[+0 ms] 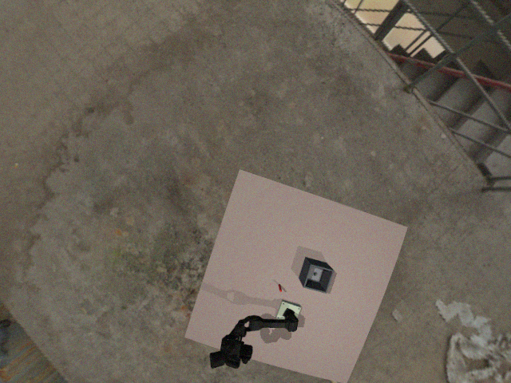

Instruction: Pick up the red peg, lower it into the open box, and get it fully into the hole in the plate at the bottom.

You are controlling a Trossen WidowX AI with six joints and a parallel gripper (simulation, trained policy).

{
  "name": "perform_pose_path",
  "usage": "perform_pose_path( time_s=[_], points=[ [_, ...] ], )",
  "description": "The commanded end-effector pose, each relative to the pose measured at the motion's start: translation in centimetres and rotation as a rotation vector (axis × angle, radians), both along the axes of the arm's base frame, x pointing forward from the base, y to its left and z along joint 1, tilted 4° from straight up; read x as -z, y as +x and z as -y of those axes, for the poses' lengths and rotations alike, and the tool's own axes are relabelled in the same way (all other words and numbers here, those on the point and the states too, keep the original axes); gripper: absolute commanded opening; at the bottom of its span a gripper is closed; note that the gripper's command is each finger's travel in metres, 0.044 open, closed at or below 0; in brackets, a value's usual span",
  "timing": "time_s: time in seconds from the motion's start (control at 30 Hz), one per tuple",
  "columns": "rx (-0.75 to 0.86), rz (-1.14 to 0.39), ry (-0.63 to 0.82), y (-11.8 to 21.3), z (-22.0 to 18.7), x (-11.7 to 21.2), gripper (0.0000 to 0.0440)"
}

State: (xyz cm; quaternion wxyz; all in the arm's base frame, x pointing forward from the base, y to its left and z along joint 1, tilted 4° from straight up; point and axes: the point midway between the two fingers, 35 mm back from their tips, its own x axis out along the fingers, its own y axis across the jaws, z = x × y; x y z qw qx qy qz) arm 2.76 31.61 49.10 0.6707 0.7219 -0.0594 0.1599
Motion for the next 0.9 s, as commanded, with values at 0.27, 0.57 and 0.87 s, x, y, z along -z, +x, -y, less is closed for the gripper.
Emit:
perform_pose_path(
  time_s=[0.27,0.57,0.87],
  points=[
    [0.025,-0.072,0.105,2.4,5.2,-1.9,0.044],
    [0.076,-0.133,0.203,5.4,12.3,-3.8,0.044],
    [0.083,-0.211,0.307,7.6,18.8,-3.9,0.044]
  ],
)
